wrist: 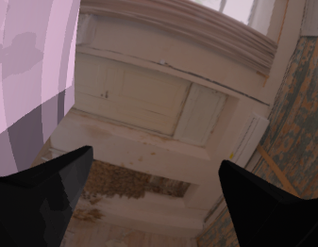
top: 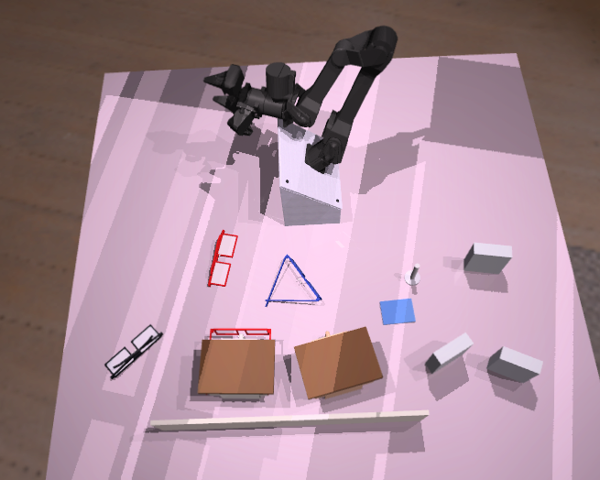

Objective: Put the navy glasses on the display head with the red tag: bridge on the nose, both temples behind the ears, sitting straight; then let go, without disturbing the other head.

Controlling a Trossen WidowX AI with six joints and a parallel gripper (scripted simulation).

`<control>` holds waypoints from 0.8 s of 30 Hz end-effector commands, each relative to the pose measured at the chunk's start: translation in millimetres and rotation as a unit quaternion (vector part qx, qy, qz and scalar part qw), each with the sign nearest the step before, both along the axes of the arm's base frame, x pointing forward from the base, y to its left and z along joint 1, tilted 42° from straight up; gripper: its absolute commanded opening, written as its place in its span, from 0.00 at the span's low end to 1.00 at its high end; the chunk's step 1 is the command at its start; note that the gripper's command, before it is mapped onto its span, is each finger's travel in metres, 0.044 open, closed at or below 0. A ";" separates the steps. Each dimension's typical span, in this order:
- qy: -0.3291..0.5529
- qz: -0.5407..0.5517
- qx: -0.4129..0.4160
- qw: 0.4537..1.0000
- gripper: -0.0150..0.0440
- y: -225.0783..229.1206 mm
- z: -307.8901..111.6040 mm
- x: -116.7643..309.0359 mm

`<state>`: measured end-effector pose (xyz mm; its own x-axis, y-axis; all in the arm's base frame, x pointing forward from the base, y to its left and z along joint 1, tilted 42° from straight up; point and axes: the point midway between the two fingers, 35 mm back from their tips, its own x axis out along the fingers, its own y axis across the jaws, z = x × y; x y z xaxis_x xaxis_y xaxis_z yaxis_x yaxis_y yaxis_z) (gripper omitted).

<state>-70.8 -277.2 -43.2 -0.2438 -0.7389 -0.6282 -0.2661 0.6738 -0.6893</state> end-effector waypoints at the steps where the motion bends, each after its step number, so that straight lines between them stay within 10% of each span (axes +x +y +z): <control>1: 0.000 0.000 0.000 1.000 0.98 0.0 0.0 0.0; 10: -0.013 0.015 0.009 1.000 0.91 -3.2 -4.7 10.4; 17: -0.132 0.149 0.132 0.971 0.60 -6.7 -43.6 121.1; 24: -0.174 0.242 0.258 0.919 0.59 32.0 -63.1 207.5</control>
